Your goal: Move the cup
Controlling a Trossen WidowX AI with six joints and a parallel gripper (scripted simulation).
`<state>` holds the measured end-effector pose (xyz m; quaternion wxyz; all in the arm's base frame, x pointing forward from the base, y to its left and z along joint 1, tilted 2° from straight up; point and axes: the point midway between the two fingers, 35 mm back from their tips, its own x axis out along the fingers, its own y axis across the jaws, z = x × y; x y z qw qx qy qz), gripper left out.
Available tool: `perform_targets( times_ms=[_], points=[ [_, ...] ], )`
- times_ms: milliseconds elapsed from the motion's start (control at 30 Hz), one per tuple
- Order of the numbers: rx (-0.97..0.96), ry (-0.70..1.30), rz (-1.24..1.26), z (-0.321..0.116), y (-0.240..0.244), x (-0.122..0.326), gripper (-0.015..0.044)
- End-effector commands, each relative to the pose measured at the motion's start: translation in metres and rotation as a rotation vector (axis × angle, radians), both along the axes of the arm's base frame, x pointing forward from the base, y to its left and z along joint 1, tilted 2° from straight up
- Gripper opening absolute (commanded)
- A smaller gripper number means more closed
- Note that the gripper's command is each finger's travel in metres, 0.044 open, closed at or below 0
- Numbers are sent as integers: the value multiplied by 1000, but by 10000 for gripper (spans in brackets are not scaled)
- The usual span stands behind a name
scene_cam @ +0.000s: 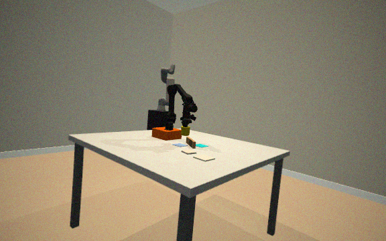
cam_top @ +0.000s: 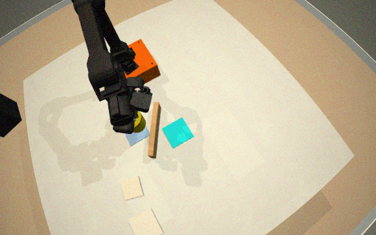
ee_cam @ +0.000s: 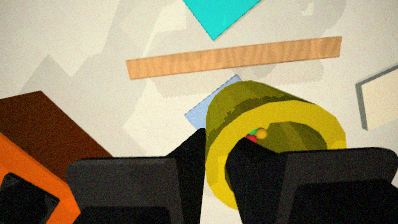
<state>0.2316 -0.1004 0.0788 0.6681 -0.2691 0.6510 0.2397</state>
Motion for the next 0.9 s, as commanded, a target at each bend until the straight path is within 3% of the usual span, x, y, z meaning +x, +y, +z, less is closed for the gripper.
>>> perform_targets(
  times_ms=[0,867],
  points=[
    [-1,3,-4,0,5,7,0],
    [2,-1,-5,3,46,45,0]
  ],
)
